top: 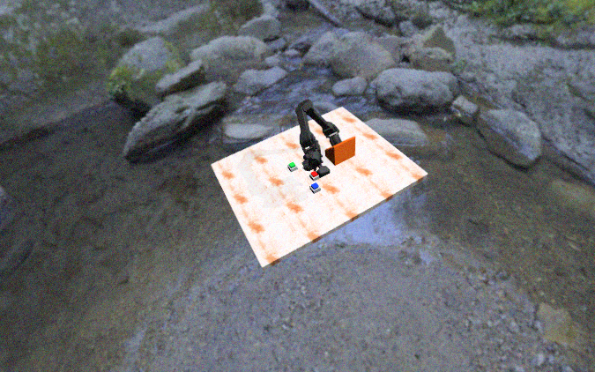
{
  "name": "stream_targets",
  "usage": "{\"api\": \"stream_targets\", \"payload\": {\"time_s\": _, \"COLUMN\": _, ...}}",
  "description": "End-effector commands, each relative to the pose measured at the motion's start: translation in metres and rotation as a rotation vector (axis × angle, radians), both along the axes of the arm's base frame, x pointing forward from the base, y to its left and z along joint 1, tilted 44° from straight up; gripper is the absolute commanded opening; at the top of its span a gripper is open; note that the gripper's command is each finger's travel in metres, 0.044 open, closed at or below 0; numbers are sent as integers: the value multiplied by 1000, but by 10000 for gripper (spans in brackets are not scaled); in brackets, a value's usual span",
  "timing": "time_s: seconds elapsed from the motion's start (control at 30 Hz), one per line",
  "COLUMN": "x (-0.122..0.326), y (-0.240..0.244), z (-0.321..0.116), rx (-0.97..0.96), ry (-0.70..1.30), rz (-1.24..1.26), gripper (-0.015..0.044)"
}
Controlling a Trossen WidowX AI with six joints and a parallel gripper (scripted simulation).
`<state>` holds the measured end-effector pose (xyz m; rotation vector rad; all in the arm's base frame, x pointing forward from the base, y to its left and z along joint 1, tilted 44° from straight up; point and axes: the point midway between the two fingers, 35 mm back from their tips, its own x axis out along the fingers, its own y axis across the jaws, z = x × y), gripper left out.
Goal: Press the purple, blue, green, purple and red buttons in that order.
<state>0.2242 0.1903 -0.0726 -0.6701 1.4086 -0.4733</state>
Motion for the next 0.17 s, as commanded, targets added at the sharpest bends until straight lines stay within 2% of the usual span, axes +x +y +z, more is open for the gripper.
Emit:
{"api": "stream_targets", "payload": {"time_s": 0.0, "x": -9, "y": 34, "z": -12, "rx": -6, "ry": 4, "rz": -2, "gripper": 387}}
{"api": "stream_targets", "payload": {"time_s": 0.13, "x": -9, "y": 35, "z": -13, "rx": -6, "ry": 4, "rz": -2, "gripper": 400}}
